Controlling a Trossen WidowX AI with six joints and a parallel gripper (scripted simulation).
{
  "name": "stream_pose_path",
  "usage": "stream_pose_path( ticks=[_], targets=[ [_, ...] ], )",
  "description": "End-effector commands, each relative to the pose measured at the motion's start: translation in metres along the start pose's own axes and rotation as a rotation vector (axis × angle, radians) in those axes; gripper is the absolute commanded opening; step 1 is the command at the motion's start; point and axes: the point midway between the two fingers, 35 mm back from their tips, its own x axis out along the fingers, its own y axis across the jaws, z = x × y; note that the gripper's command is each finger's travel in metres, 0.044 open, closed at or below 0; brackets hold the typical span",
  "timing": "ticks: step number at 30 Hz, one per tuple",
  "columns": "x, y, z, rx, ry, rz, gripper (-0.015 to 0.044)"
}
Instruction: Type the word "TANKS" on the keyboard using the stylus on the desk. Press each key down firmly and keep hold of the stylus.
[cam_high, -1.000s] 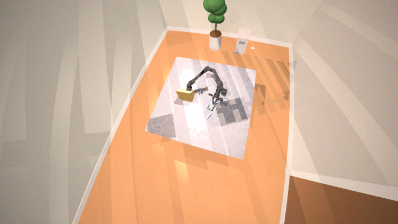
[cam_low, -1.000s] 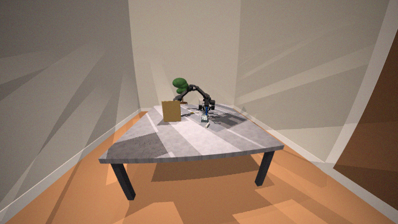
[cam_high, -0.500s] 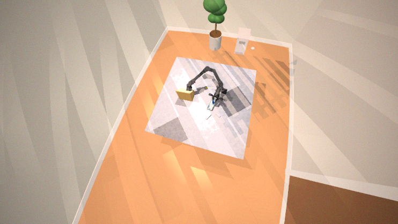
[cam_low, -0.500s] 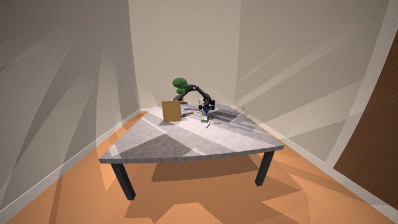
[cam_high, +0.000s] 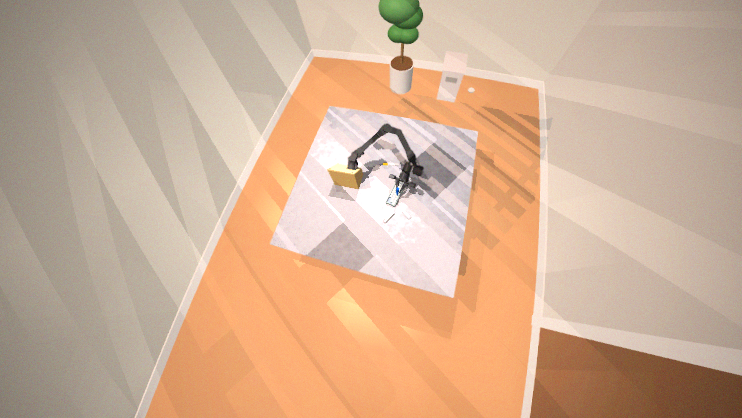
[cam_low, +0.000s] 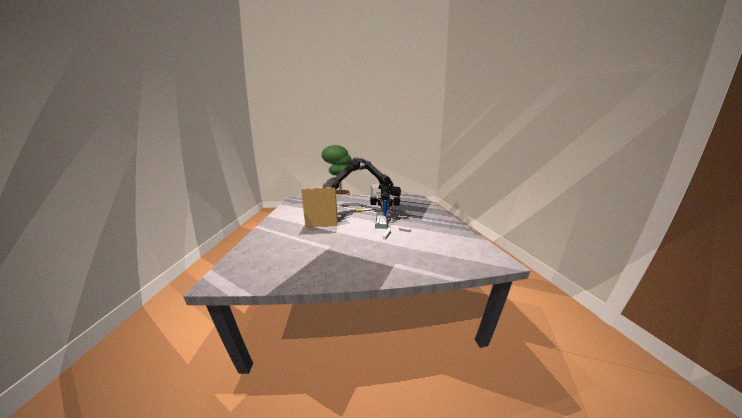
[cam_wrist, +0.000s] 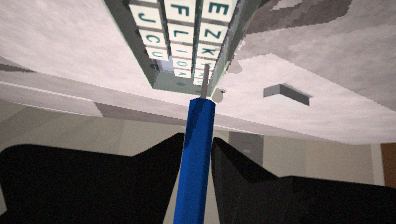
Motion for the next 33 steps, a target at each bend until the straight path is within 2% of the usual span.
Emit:
stream_pose_path(
  ticks=[1,33],
  targets=[
    [0.001,0.000,0.000,0.004,-0.004,0.001,0.0081],
    [0.008,0.000,0.012,0.004,-0.004,0.001,0.0081]
  ],
)
